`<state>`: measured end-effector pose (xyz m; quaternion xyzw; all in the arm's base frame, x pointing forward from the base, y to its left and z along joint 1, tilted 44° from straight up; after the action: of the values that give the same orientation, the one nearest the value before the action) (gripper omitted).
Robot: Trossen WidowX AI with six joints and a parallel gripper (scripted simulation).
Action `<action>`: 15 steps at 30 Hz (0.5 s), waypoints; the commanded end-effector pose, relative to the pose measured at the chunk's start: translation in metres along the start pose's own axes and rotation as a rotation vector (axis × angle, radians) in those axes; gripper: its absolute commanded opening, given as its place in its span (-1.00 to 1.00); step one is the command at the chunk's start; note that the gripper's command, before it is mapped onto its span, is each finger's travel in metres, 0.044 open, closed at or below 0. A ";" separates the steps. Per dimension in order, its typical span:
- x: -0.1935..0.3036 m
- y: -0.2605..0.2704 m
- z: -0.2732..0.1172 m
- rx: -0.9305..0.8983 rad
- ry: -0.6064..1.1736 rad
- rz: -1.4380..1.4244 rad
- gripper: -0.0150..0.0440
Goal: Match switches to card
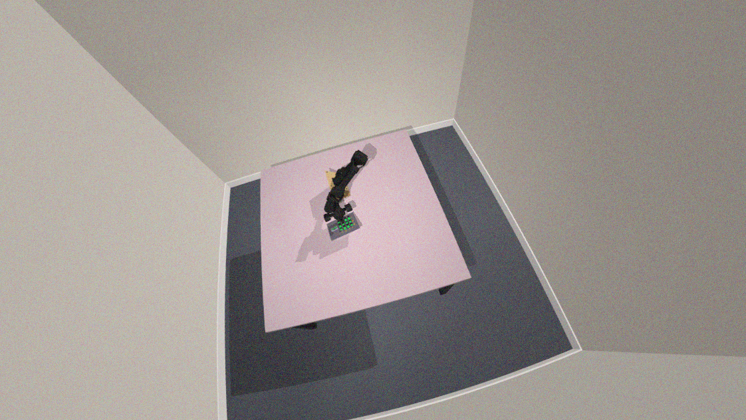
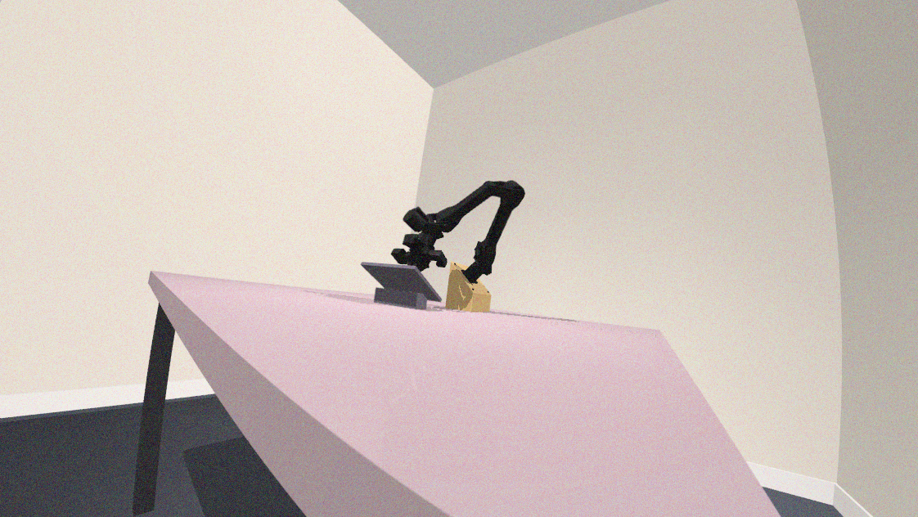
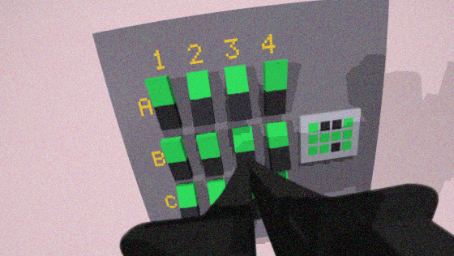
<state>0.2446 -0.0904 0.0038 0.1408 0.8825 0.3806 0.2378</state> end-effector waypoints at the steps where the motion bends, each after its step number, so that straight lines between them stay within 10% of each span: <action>1: 0.001 0.000 0.001 0.001 0.001 0.004 -0.49; 15: 0.001 0.000 0.003 0.001 0.001 0.004 -0.49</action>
<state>0.2453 -0.0893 0.0027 0.1416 0.8822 0.3812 0.2375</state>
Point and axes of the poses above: the point midway between the two fingers, 35 mm back from their tips, its own z axis out along the fingers, its own y axis across the jaws, x = y × z, the point moved 7 cm from there along -z, back along the fingers, and after that the axes turned 8 degrees about z, right-handed, at the moved point
